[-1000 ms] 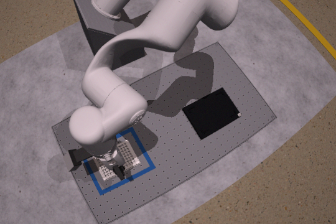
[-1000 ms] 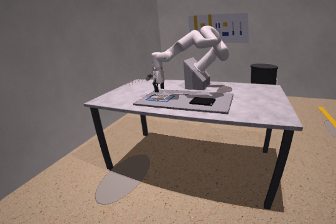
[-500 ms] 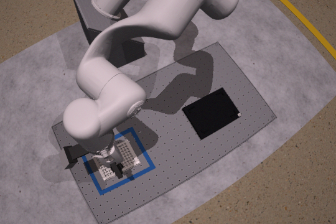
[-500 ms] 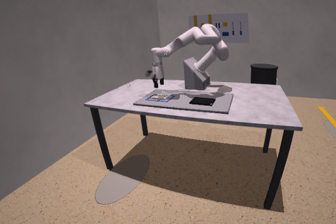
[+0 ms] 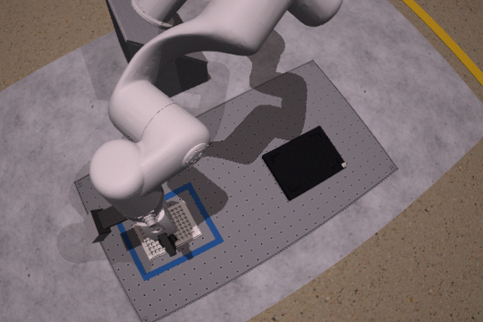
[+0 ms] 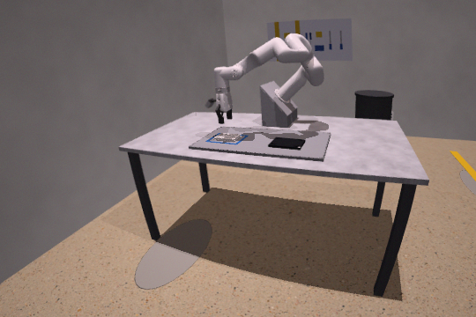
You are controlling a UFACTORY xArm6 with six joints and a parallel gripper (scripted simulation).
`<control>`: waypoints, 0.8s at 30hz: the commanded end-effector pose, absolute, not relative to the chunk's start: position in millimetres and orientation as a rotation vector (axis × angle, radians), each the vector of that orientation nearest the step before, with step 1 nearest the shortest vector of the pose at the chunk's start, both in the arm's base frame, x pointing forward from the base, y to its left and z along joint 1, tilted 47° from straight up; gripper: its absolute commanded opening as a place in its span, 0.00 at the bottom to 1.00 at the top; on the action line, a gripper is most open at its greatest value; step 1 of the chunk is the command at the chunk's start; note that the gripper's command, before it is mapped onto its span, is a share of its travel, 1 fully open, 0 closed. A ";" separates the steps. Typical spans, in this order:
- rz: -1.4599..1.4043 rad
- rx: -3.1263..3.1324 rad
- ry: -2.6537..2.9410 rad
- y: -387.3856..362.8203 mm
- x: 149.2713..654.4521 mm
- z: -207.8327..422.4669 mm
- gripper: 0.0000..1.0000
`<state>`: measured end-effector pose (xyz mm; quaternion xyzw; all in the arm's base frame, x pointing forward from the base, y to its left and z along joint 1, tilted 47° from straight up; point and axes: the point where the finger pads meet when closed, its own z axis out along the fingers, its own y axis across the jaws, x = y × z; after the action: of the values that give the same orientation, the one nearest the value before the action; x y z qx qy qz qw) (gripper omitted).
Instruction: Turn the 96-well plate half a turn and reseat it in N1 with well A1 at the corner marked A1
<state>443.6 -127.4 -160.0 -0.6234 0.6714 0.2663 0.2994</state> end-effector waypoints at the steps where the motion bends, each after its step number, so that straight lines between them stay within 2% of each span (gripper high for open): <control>1: 0.701 -1.655 1.784 -129.3 444.8 -159.0 1.00; 24: 0.949 -1.105 2.299 -129.3 444.8 -159.0 1.00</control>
<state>443.5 -127.4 -160.0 -0.4545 0.7953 0.3248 0.2356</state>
